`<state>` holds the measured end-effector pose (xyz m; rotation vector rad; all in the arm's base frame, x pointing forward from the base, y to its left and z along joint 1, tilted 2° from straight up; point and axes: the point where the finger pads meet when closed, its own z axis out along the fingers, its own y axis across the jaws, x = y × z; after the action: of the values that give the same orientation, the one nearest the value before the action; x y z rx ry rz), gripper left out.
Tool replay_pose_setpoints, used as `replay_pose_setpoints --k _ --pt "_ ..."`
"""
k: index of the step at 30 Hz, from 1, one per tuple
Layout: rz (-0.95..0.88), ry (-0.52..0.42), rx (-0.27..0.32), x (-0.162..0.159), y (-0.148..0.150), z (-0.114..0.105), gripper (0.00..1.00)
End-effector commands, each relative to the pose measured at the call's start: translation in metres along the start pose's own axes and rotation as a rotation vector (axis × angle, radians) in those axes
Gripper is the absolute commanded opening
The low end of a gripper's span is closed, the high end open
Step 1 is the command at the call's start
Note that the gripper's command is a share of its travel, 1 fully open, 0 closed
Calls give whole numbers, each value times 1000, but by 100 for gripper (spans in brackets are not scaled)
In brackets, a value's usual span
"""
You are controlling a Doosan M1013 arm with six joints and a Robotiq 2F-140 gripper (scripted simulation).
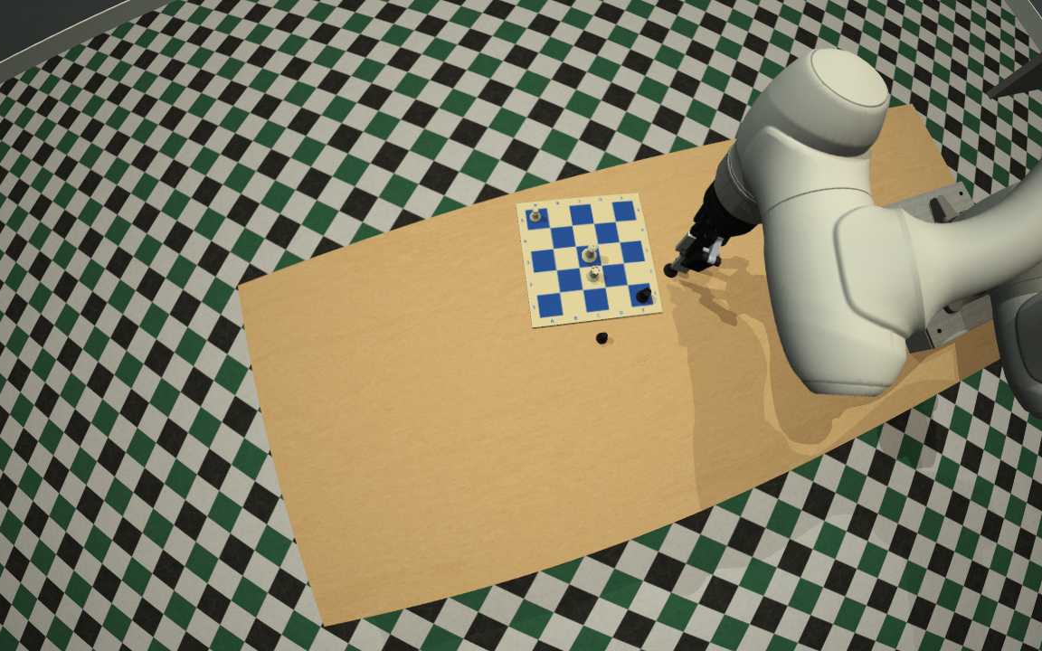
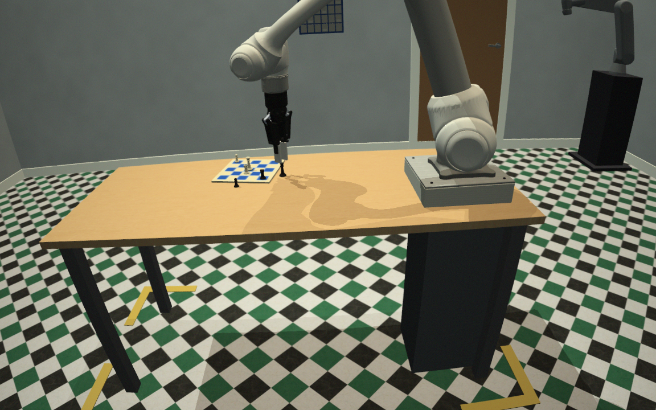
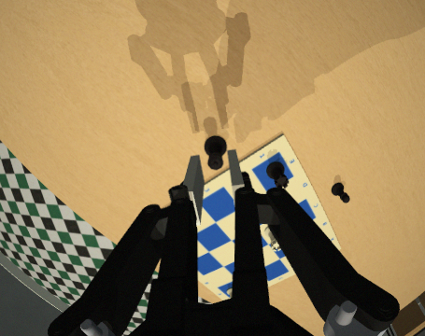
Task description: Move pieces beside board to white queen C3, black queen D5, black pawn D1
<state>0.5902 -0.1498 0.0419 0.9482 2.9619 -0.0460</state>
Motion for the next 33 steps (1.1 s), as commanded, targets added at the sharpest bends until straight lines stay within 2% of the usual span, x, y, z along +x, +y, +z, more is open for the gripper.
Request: replay_pose_setpoints --k 1,16,33 --pt "0 0 0 0 0 6 25" --pt "0 0 0 0 0 33 25" --pt "0 0 0 0 0 35 25"
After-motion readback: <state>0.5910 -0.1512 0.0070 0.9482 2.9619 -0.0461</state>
